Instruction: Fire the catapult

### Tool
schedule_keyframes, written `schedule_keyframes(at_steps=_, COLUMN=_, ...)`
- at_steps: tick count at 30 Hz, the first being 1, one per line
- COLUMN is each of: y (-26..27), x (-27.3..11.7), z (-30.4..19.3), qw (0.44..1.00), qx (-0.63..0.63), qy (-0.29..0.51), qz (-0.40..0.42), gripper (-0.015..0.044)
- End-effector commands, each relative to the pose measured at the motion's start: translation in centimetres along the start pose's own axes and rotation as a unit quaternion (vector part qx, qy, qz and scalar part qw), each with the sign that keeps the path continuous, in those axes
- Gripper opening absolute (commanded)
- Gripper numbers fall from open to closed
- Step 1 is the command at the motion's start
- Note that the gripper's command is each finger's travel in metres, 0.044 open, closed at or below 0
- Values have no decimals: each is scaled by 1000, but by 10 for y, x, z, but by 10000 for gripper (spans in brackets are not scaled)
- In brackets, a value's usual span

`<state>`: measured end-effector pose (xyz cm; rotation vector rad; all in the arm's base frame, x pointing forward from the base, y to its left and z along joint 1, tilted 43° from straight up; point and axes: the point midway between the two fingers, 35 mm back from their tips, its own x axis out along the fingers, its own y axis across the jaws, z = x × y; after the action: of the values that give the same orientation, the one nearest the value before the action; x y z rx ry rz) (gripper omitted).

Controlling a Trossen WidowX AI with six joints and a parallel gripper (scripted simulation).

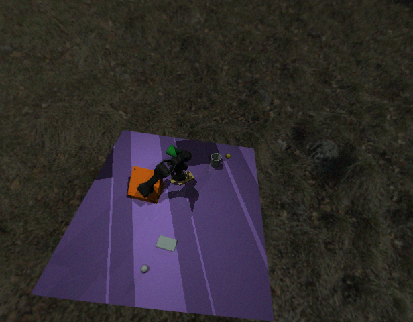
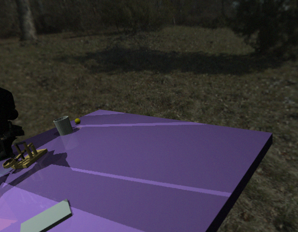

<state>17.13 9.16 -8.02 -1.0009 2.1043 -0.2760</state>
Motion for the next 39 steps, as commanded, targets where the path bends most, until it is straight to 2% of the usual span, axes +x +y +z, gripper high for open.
schedule_keyframes(at_steps=1, y=1, x=8, z=1, qw=1000, qx=1, qy=2, qz=-2, gripper=0)
schedule_keyframes(at_steps=20, y=1, x=18, z=6, qw=1000, qx=4, qy=1, qz=0, gripper=0)
schedule_keyframes(at_steps=30, y=1, x=15, z=5, qw=1000, qx=3, qy=1, qz=0, gripper=263)
schedule_keyframes(at_steps=37, y=4, x=-84, z=-33, qw=1000, qx=-20, qy=-12, qz=-6, gripper=440)
schedule_keyframes(at_steps=39, y=4, x=-87, z=-34, qw=1000, qx=-21, qy=-12, qz=-6, gripper=440)
